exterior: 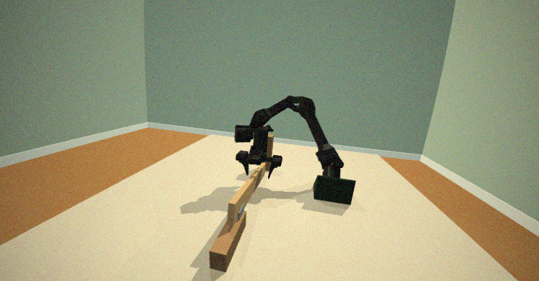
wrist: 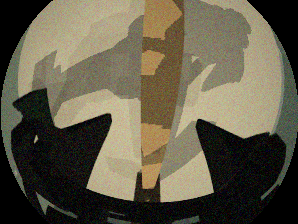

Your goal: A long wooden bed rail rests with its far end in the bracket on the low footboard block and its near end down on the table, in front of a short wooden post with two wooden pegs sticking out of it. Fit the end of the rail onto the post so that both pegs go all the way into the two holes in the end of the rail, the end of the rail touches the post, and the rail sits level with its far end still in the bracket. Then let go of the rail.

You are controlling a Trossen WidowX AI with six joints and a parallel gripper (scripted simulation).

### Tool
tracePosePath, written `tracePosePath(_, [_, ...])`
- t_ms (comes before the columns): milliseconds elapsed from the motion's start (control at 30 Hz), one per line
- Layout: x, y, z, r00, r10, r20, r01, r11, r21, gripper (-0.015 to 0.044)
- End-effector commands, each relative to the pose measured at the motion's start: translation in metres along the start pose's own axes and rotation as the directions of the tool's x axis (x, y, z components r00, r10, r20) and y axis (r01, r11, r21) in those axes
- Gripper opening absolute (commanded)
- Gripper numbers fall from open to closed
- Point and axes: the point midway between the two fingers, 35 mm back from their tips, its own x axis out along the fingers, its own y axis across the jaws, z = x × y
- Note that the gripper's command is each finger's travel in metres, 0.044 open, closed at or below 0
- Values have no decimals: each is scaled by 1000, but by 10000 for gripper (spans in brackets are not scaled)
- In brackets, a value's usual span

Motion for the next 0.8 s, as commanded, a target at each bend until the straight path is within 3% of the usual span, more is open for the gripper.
tracePosePath(0, [7,0,-1,1000,-2,-6,2,1000,-3,440])
tracePosePath(200, [14,1,-2,1000,-2,-7,2,1000,-3,440])
tracePosePath(700, [14,1,-2,1000,-2,-7,2,1000,-3,46])
tracePosePath(767, [14,1,-2,1000,-2,-7,2,1000,-3,33])
